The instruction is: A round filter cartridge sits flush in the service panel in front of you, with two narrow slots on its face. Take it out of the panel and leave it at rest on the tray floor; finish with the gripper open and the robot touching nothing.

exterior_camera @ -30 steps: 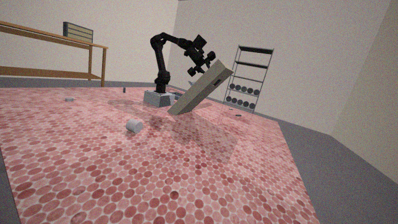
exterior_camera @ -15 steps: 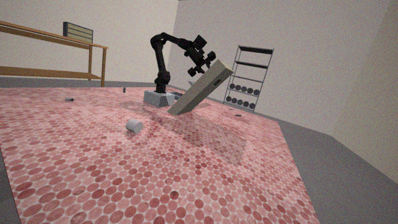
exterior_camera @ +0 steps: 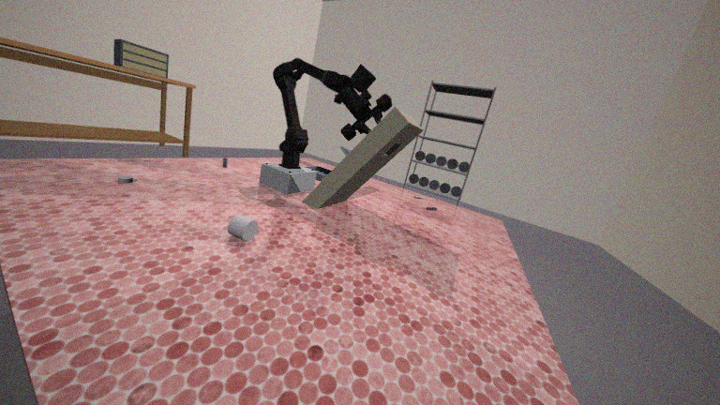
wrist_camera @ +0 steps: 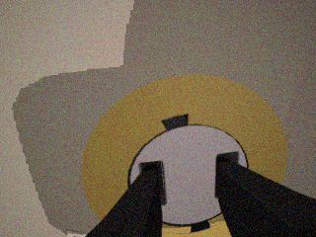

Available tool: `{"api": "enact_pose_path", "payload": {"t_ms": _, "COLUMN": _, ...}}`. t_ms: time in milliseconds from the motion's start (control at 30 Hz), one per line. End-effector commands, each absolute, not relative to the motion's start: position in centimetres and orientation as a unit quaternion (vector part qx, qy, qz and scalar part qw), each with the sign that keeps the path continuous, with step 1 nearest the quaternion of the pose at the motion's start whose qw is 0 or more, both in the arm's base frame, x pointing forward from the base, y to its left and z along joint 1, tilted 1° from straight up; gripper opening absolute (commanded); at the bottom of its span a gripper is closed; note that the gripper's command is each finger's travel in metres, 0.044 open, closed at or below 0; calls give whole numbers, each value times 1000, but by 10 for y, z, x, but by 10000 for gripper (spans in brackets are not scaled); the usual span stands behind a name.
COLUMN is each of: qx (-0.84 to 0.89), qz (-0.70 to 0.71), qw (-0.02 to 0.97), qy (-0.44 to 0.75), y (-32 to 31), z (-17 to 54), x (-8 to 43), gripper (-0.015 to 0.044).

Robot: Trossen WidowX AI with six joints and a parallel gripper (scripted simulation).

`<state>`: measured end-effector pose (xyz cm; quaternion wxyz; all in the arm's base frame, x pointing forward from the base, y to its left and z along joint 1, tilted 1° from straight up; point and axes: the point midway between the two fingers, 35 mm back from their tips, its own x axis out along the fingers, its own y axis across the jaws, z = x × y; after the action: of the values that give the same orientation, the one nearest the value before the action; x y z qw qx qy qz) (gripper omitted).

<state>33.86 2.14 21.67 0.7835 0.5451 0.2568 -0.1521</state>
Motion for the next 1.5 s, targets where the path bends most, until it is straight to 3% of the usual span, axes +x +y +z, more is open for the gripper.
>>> {"api": "enact_pose_path", "payload": {"t_ms": 0, "qx": 546, "qz": -152, "qw": 783, "qy": 256, "y": 22, "z": 215, "x": 341, "gripper": 108}}
{"api": "enact_pose_path", "payload": {"t_ms": 633, "qx": 546, "qz": -152, "qw": 783, "qy": 256, "y": 22, "z": 213, "x": 345, "gripper": 108}}
{"api": "enact_pose_path", "payload": {"t_ms": 933, "qx": 545, "qz": -153, "qw": 783, "qy": 257, "y": 22, "z": 215, "x": 341, "gripper": 48}}
{"api": "enact_pose_path", "payload": {"t_ms": 1000, "qx": 545, "qz": -153, "qw": 783, "qy": 257, "y": 22, "z": 215, "x": 341, "gripper": 0}}
{"api": "enact_pose_path", "payload": {"t_ms": 1467, "qx": 392, "qz": -102, "qw": 870, "qy": 280, "y": 22, "z": 212, "x": 345, "gripper": 0}}
